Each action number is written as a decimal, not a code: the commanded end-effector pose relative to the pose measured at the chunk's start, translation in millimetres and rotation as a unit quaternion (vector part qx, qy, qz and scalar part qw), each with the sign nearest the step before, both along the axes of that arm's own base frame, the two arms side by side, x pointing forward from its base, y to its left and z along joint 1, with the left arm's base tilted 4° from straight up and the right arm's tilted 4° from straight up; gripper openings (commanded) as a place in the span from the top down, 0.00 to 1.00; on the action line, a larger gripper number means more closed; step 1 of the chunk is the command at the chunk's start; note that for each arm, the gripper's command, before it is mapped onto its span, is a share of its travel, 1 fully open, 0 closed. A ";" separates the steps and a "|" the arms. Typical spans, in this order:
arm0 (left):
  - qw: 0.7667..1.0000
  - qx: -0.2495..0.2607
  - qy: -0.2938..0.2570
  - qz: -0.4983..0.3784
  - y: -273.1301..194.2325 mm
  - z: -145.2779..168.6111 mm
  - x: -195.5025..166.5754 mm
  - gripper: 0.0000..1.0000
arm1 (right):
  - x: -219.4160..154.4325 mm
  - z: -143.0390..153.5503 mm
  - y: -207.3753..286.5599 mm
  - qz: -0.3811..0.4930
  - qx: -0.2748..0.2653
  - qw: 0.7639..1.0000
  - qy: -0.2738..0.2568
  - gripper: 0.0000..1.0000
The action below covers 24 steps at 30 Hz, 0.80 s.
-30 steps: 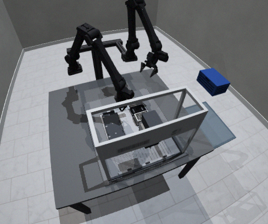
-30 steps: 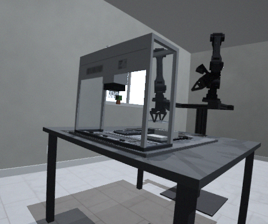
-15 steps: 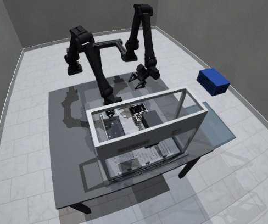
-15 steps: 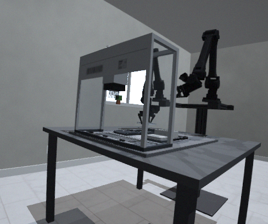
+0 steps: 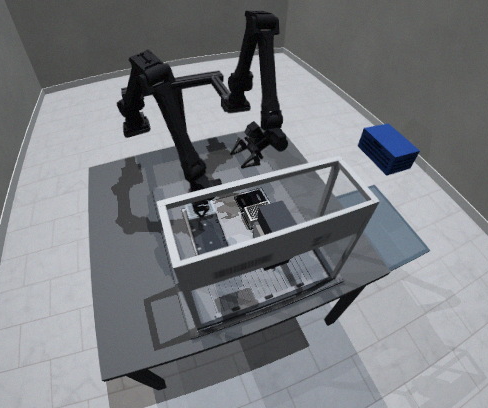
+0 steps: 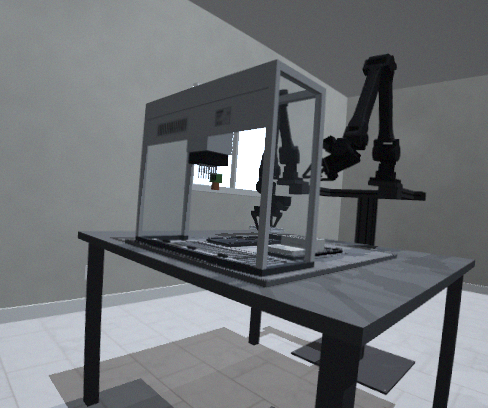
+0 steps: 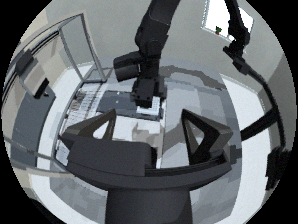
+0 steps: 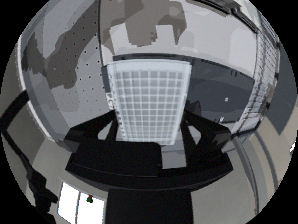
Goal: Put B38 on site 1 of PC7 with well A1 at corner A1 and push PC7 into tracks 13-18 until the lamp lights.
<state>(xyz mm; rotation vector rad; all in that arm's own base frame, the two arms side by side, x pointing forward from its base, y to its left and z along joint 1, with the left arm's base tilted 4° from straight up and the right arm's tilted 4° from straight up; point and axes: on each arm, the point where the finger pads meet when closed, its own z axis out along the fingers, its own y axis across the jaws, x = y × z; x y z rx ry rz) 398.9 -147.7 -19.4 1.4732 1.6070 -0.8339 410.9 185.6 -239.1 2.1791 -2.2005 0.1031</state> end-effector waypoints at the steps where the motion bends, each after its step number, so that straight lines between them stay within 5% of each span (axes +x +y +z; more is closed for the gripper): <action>1: 1.000 -0.002 -0.007 0.001 -1.0 -0.8 9.0 0.00 | 24.5 13.4 13.2 0.004 0.012 1.000 -0.027 0.18; 10: 1.000 -0.002 -0.007 0.002 -0.9 3.1 6.9 0.00 | 23.1 -12.8 4.0 0.001 0.012 1.000 -0.016 0.18; 24: 1.000 -0.002 -0.007 0.002 -0.9 3.1 6.9 0.00 | 28.8 -3.1 6.5 -0.002 0.014 1.000 -0.023 0.18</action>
